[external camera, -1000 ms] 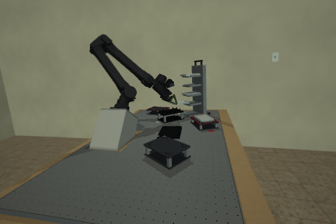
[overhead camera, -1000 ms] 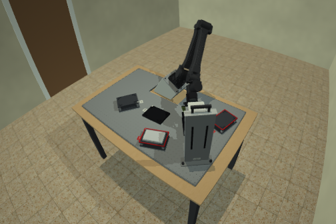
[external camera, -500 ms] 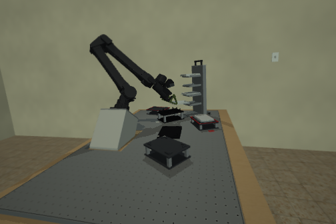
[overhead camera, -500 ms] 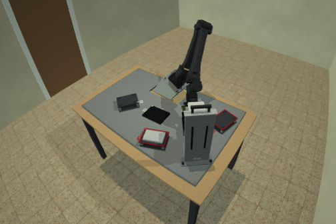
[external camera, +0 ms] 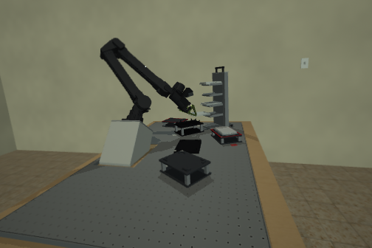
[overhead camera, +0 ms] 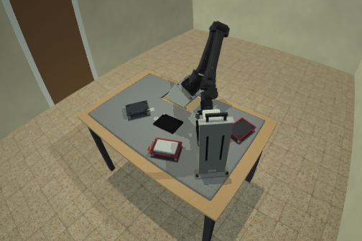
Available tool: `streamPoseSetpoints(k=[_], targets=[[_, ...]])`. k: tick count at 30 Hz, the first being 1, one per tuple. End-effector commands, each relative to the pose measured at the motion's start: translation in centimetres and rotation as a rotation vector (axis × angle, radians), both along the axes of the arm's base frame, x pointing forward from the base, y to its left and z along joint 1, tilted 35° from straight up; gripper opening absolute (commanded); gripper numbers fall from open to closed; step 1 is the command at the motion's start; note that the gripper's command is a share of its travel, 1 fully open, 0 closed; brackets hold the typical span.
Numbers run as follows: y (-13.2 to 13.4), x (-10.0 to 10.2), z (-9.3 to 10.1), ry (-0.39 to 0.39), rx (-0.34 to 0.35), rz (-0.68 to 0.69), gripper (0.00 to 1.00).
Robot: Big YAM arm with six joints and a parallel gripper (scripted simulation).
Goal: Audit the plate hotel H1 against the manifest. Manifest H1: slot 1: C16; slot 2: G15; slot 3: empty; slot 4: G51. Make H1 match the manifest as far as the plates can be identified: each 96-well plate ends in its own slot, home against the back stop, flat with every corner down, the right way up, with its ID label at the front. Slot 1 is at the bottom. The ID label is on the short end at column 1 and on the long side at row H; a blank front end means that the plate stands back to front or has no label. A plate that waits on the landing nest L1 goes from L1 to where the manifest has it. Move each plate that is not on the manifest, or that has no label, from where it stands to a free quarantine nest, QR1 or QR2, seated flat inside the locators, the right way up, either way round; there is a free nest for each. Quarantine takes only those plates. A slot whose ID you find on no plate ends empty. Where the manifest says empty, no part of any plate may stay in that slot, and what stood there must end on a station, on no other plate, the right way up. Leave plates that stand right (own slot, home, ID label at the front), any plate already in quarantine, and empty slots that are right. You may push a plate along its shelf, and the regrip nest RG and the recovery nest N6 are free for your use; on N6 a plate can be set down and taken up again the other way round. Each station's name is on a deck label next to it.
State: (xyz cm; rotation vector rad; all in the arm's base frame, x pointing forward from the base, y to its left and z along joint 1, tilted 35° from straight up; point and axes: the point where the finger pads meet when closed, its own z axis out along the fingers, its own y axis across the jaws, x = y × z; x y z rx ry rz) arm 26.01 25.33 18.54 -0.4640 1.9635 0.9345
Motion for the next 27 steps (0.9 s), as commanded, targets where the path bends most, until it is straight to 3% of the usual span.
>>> streamPoseSetpoints(k=[1, 27], targets=[[0.6, 2.1, 3.9, -0.072, 0.048, -0.018, 0.86], [2.1, 3.0, 4.0, -0.066, 0.050, -0.007, 0.86]])
